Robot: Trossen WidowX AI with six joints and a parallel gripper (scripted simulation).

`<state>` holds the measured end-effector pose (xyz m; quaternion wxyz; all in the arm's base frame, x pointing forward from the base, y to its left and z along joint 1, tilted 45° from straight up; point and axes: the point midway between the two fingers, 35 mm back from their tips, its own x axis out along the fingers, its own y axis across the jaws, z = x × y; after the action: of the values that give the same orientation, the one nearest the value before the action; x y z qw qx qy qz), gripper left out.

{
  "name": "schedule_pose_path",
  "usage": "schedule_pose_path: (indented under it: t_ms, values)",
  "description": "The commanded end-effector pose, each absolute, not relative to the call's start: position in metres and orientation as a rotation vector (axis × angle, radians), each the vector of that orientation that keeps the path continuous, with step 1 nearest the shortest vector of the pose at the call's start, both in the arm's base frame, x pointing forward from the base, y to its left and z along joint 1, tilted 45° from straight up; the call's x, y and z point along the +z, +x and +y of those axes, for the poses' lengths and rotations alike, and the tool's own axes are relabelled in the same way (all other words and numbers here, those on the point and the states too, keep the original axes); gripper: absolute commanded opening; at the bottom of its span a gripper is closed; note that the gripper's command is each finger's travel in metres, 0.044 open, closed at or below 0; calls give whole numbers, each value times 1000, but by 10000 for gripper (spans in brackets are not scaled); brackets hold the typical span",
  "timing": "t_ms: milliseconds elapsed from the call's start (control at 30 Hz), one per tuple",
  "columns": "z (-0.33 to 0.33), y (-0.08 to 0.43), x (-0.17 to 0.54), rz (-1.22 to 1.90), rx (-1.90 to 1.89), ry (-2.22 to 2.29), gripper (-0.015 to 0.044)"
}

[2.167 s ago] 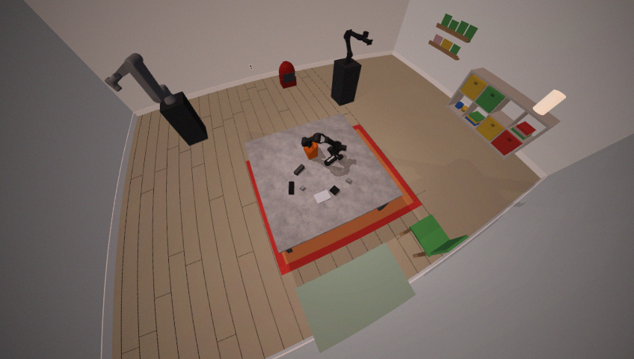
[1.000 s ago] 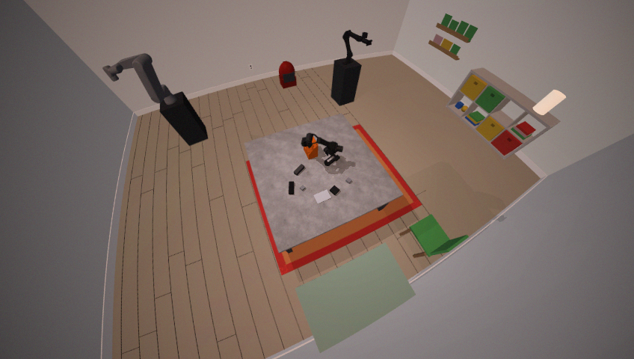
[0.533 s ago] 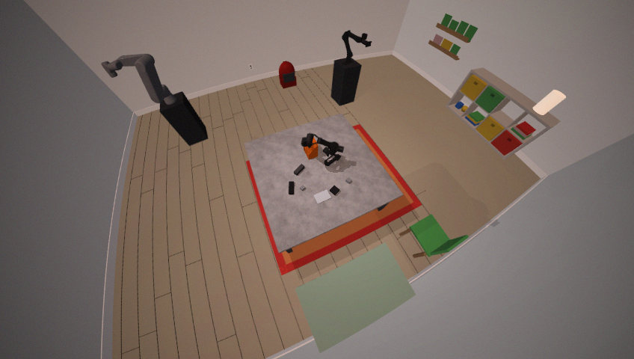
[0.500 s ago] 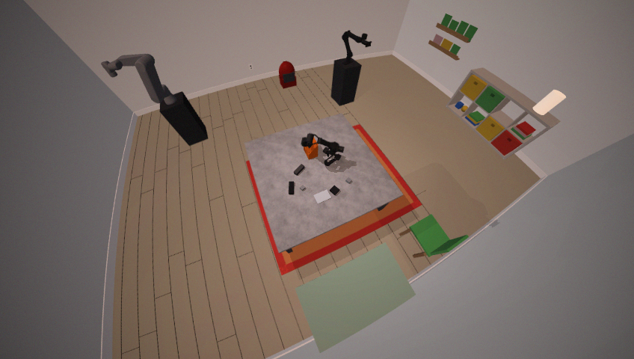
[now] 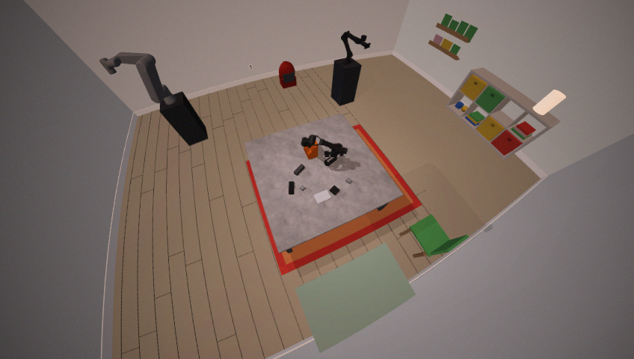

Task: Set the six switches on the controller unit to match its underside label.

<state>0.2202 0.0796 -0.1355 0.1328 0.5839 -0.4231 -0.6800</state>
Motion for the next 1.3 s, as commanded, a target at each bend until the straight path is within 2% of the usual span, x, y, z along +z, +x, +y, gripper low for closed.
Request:
schedule_pose_path:
  t_ms: [0,900,1000,1267]
  values:
    - [92,226,-127,-714,-2166,1334,0]
    - [92,226,-127,-714,-2166,1334,0]
    - [93,225,-128,-759,-2153,1363,79]
    - [103,215,-140,-1277,-1950,1716,289]
